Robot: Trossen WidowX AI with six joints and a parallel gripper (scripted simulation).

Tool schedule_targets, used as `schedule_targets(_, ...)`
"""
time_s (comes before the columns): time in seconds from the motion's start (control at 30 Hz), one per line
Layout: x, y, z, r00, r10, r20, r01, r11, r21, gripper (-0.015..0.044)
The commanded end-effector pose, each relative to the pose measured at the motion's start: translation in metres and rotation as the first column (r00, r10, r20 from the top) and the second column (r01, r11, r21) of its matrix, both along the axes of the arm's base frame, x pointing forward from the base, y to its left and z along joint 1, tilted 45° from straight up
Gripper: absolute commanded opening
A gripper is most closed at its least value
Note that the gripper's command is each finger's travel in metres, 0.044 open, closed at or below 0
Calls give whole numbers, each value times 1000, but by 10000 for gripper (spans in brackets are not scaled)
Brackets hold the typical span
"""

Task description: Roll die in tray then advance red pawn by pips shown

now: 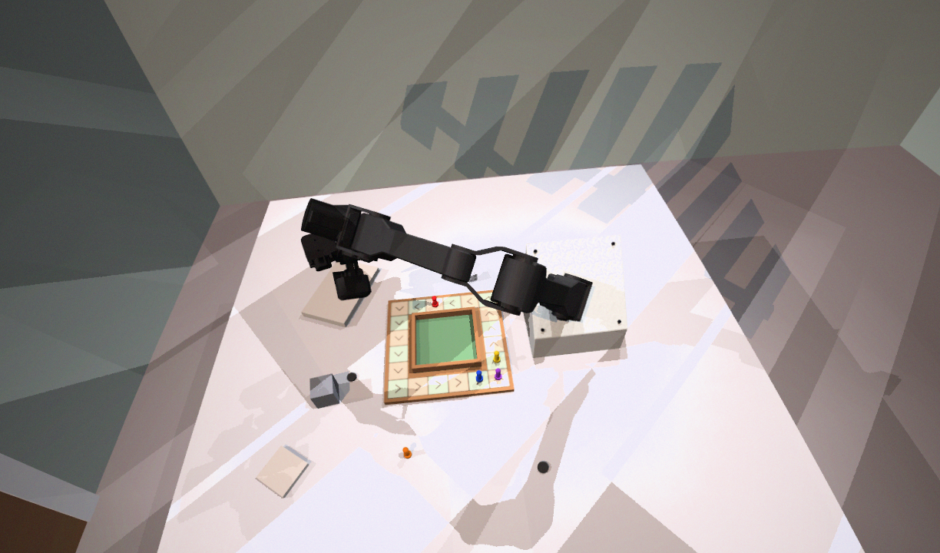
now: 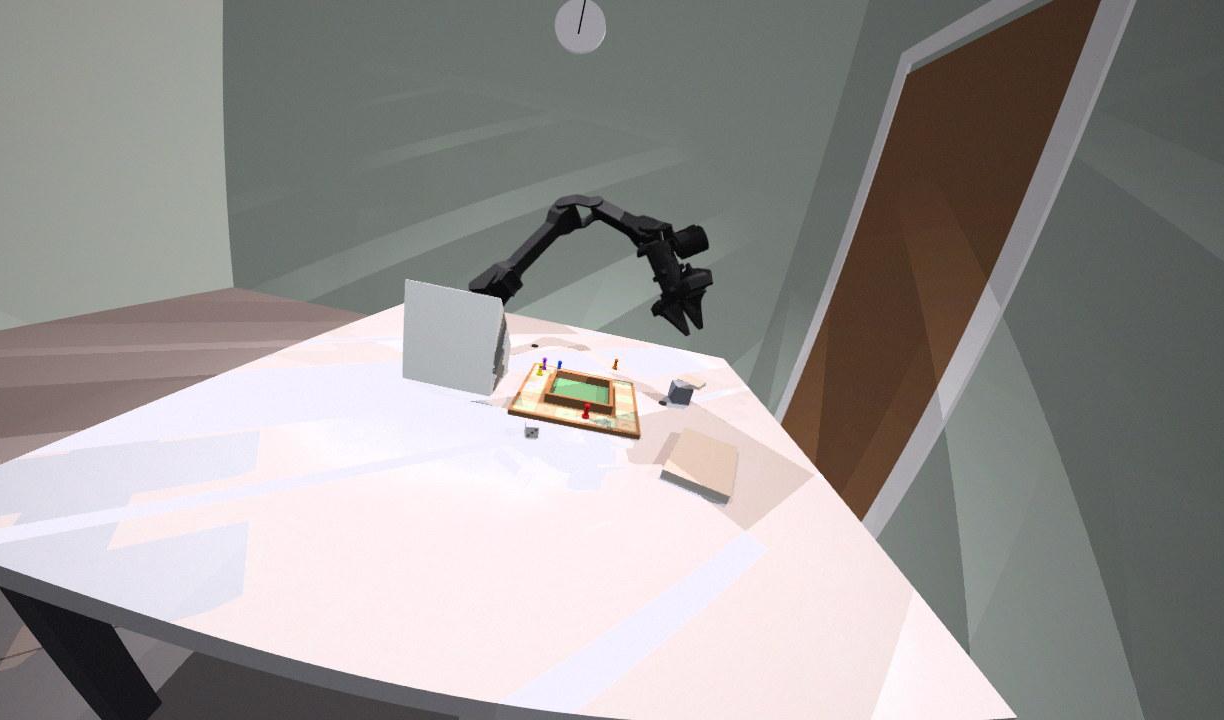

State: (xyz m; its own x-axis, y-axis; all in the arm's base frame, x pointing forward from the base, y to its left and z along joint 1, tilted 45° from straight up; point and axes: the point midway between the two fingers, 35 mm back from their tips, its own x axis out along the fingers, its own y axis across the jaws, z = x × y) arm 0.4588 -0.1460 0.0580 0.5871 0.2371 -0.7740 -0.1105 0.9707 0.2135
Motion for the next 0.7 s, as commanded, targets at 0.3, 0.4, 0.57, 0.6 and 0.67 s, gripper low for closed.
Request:
schedule_targets(0.3, -144, -23, -159, 921, 218, -324, -179, 973, 148, 275)
schedule_targets(0.4, -186, -14, -186, 888, 295, -353, -221, 946, 236, 275)
schedule_targets(0.57, -254, 10, -215, 840, 415, -350, -262, 874, 409, 275)
schedule_targets(0.6, -263, 14, -218, 834, 433, -342, -266, 859, 437, 275)
schedule_targets(0.67, -271, 18, -220, 830, 446, -335, -269, 846, 460, 275)
